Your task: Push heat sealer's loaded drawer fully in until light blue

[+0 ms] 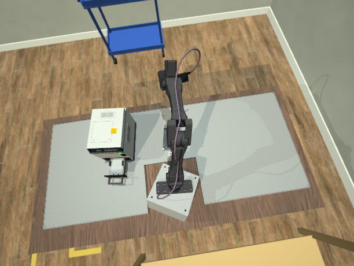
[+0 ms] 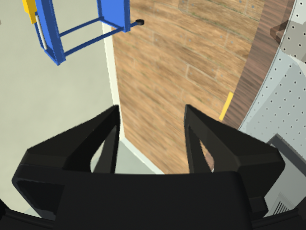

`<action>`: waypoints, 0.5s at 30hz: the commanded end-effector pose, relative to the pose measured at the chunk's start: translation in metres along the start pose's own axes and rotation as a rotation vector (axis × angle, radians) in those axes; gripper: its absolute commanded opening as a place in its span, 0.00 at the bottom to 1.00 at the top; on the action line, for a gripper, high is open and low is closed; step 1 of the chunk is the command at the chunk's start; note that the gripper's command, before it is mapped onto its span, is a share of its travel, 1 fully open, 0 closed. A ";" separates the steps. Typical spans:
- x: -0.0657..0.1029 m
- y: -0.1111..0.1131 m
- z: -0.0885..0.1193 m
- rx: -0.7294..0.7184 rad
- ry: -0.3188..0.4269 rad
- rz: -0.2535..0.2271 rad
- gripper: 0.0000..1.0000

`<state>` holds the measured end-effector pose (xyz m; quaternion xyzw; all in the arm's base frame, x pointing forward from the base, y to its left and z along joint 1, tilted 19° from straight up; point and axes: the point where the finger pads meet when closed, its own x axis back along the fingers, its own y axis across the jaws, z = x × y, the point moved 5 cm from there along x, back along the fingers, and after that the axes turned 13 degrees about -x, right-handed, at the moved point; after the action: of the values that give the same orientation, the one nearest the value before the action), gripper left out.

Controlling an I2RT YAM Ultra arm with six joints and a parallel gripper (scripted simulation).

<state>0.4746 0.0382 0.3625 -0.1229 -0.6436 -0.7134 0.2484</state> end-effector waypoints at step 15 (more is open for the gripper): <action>0.012 0.000 0.060 0.206 0.108 0.006 0.45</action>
<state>0.4664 0.0892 0.3461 -0.0958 -0.6791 -0.6600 0.3067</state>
